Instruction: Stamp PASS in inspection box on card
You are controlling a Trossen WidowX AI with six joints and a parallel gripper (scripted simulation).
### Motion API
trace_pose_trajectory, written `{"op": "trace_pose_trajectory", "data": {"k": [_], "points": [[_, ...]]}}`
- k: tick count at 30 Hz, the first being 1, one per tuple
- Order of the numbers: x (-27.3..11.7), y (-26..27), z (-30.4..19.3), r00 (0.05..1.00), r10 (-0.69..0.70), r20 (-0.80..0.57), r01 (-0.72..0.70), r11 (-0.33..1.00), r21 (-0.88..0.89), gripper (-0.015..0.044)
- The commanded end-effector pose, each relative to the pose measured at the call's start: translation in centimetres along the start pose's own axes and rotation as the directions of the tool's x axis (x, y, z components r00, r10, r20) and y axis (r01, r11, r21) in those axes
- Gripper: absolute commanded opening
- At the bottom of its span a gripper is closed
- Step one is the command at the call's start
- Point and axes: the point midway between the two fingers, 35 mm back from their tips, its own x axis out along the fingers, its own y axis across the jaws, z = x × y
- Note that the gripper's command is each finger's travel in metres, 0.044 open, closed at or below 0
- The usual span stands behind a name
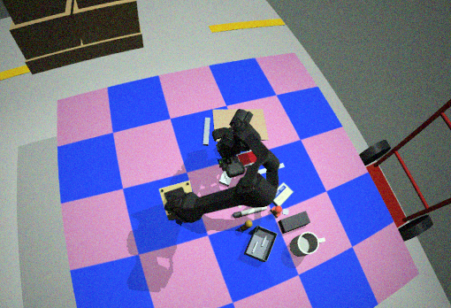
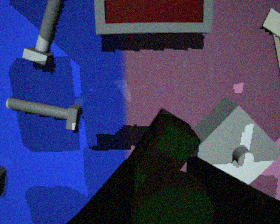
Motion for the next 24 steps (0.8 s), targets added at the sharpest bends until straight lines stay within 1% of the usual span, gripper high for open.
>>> {"op": "trace_pose_trajectory", "data": {"k": [1, 24], "points": [[-0.3, 0.1, 0.0, 1.000, 0.005, 0.000, -0.005, 1.000, 0.007, 0.0000], [-1.5, 0.1, 0.0, 1.000, 0.006, 0.000, -0.006, 1.000, 0.006, 0.0000]]}}
